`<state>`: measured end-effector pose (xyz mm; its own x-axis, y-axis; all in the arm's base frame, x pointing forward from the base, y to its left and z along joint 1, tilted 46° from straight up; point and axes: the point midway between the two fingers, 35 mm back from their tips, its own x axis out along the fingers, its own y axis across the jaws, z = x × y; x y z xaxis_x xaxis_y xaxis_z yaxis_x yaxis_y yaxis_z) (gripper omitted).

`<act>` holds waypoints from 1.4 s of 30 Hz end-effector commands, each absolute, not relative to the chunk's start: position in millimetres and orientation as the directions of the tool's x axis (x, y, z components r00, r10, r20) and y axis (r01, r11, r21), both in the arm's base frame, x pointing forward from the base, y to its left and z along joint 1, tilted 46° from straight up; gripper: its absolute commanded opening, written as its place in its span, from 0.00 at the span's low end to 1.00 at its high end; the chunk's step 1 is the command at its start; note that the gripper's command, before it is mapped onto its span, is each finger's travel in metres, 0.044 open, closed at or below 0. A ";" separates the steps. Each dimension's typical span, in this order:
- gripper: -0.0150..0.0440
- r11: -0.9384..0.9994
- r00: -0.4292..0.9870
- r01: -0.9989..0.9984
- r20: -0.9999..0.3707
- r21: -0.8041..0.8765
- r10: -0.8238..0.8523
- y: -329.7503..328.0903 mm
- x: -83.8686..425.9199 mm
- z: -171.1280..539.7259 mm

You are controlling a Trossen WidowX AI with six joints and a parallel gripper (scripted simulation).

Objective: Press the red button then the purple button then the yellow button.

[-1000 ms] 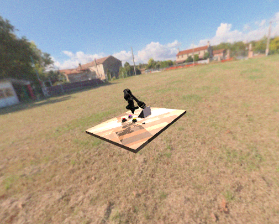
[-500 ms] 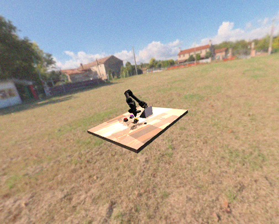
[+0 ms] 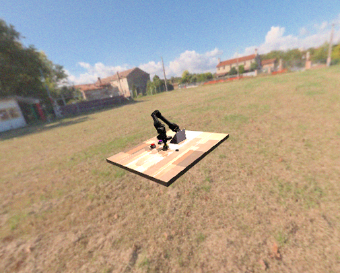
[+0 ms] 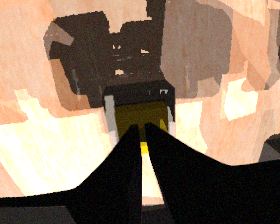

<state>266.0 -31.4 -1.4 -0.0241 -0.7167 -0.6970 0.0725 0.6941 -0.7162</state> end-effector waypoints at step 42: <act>0.73 0.714 -0.025 0.057 -0.716 -0.697 -0.697 110.5 280.4 -43.0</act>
